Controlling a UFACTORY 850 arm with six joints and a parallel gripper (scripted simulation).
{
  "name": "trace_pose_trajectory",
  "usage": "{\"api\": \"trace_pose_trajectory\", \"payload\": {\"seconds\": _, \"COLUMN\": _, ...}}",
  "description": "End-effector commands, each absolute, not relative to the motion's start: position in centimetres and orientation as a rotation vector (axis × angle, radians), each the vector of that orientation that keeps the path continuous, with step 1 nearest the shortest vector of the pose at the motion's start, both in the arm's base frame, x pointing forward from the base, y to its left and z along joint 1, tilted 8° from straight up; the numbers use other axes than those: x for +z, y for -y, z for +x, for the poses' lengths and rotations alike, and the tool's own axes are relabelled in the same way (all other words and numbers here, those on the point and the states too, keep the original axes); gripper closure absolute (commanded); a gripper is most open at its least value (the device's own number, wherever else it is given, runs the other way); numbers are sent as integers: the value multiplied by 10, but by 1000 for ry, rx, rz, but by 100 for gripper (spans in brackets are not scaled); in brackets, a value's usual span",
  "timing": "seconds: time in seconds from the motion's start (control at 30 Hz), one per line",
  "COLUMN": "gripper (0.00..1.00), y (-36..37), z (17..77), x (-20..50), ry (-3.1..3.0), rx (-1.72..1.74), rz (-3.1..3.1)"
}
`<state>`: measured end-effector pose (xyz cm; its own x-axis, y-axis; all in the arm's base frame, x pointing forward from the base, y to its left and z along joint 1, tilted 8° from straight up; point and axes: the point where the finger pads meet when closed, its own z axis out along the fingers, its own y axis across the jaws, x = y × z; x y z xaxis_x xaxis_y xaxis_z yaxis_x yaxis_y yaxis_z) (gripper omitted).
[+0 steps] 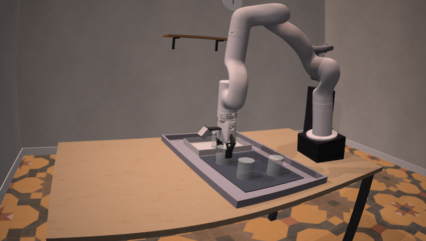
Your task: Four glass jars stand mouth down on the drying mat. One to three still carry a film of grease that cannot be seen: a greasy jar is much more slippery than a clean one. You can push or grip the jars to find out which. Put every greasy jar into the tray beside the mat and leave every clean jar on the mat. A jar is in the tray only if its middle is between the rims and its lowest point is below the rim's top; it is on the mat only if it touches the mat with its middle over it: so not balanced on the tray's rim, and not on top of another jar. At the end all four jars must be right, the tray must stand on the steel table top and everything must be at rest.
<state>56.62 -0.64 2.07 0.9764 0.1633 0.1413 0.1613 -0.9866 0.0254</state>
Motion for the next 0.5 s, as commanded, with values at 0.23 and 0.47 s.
{"api": "trace_pose_trajectory", "payload": {"seconds": 0.23, "gripper": 16, "y": 6, "z": 567, "x": 21, "ry": -255, "rx": 227, "rz": 3109}}
{"api": "trace_pose_trajectory", "payload": {"seconds": 0.47, "gripper": 16, "y": 6, "z": 567, "x": 21, "ry": -255, "rx": 227, "rz": 3109}}
